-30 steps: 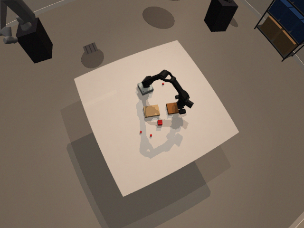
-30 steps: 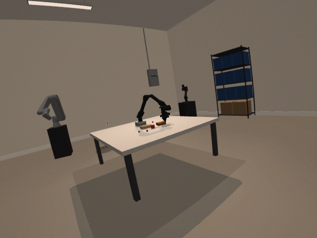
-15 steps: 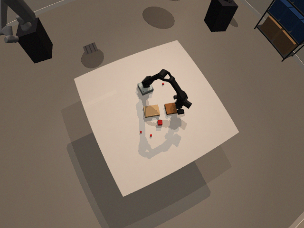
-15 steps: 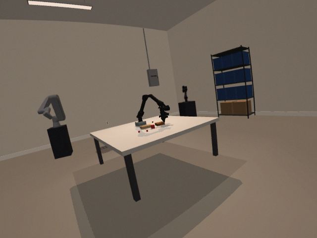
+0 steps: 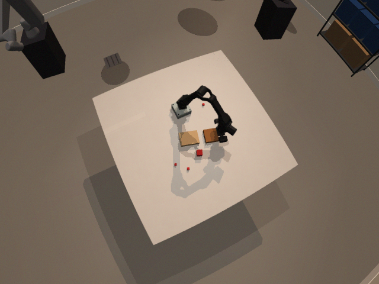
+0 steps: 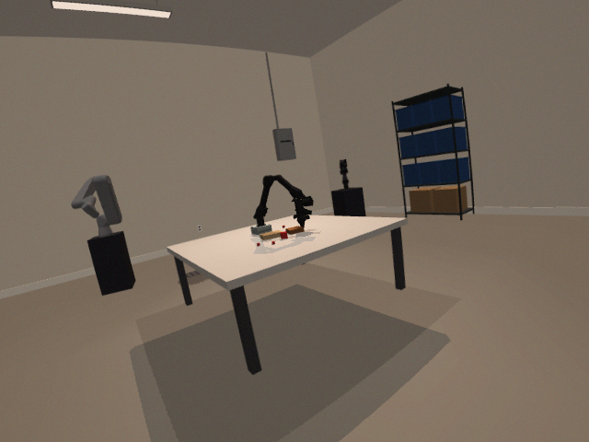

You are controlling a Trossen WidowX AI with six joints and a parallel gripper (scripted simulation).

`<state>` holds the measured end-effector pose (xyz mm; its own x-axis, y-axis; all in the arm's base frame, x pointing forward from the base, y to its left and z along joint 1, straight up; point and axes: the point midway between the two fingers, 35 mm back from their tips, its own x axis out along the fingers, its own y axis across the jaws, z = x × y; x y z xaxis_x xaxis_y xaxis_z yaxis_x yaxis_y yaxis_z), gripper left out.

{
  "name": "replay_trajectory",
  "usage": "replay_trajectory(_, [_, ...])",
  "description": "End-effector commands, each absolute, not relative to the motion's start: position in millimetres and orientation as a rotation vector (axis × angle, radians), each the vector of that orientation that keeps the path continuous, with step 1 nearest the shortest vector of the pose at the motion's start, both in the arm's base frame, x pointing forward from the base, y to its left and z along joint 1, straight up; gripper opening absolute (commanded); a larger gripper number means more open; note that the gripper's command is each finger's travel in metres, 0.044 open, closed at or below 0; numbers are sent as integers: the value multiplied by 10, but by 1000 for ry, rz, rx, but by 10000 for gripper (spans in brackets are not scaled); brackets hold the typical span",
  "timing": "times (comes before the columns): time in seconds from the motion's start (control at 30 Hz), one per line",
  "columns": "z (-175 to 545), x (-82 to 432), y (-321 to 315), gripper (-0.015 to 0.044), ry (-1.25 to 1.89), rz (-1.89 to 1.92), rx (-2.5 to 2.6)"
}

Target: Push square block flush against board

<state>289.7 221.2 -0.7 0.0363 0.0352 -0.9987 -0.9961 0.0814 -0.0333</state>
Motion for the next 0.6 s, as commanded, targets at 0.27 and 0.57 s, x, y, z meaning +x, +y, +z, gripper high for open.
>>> replay_trajectory(0.27, [-46, 2875, 2144, 0, 1216, 1137, -1143])
replay_trajectory(0.57, [-39, 2900, 2289, 0, 1215, 1137, -1143])
